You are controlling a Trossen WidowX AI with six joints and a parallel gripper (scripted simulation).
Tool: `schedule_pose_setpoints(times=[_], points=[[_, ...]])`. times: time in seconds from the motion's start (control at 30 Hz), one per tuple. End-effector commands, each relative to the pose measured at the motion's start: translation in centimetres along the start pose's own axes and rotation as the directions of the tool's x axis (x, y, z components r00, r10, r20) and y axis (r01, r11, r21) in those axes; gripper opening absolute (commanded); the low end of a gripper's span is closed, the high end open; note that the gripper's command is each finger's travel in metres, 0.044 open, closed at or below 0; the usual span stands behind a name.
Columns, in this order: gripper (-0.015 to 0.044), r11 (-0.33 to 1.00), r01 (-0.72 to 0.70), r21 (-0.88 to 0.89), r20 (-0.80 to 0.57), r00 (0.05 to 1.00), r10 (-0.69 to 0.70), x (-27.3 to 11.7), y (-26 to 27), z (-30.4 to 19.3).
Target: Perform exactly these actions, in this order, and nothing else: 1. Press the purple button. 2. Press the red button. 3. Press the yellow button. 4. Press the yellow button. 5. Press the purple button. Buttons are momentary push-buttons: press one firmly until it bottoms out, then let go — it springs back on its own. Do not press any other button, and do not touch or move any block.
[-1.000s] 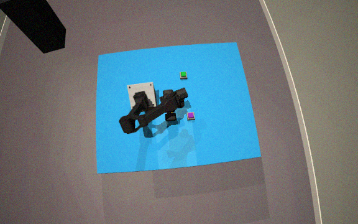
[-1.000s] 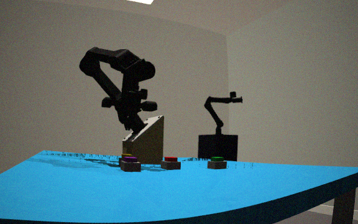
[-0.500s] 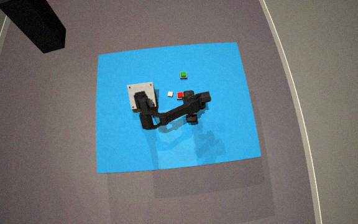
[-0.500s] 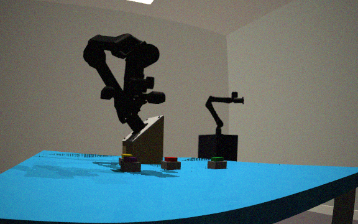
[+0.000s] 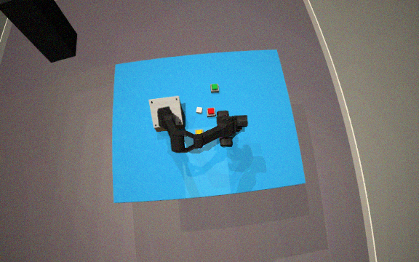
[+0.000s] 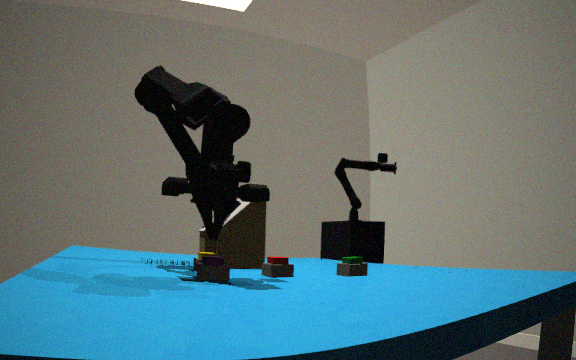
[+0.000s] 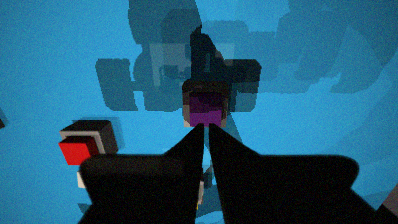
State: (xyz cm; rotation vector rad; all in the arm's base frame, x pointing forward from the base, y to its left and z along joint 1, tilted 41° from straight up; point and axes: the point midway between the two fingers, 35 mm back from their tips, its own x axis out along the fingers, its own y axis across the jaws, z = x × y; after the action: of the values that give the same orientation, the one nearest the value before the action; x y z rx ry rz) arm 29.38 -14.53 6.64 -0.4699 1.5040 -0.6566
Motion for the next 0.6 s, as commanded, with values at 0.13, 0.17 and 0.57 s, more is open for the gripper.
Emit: schedule_pose_setpoints(times=[0.13, 0.17, 0.57], points=[[0.0020, 1.000, 0.004, -0.005, 0.006, 1.000, -0.004, 1.3, 0.0, 0.1], [0.0020, 1.000, 0.004, -0.005, 0.006, 1.000, -0.004, 1.4, 0.0, 0.1], [0.0020, 1.000, 0.005, -0.005, 0.006, 1.000, -0.005, 3.4, 0.0, 0.1]])
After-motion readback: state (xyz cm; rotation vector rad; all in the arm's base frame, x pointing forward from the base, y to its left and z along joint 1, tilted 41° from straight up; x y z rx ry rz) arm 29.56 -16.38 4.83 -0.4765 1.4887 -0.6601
